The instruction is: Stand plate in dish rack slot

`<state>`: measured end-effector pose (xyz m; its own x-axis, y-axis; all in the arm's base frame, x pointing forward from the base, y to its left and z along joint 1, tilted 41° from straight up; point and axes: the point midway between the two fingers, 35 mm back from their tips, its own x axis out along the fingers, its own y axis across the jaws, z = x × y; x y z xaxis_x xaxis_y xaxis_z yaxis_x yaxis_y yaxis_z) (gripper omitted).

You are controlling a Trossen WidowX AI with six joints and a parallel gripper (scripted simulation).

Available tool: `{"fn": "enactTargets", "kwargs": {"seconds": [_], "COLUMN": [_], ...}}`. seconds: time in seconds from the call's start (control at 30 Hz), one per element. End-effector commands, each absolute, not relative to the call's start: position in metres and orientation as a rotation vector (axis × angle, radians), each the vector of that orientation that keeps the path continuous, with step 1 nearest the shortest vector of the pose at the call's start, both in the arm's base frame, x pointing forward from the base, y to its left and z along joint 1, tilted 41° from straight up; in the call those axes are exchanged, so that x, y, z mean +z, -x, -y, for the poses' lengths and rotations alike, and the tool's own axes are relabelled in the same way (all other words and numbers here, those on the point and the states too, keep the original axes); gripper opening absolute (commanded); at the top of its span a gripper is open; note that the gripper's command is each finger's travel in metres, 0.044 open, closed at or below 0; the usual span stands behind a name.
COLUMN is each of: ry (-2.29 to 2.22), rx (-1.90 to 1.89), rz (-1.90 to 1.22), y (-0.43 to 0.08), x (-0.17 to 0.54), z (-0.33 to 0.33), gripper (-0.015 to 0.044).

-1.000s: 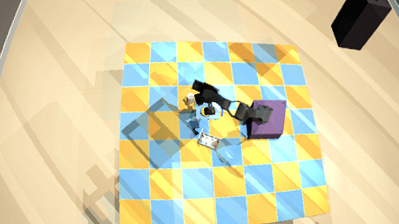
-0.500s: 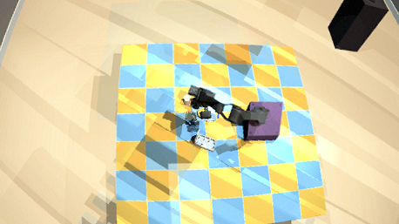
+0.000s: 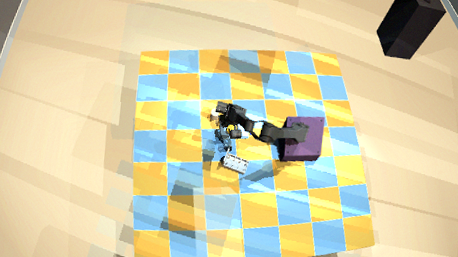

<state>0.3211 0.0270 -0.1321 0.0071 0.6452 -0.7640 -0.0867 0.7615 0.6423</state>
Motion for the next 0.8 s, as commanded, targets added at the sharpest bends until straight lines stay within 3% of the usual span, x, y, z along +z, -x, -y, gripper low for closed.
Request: {"fn": "enactTargets", "kwargs": {"seconds": [0.0, 0.37, 0.43, 0.77], "ry": [-0.492, -0.493, -0.493, -0.493], "rx": [0.61, 0.611, 0.611, 0.611], "rz": [-1.469, -1.469, -1.469, -1.469], "y": [-0.318, -0.317, -0.317, -0.317], "x": [-0.139, -0.15, -0.15, -0.15], "z": [-0.034, -0.044, -0.044, -0.044], "gripper": [0.04, 0.04, 0.035, 0.0336]}}
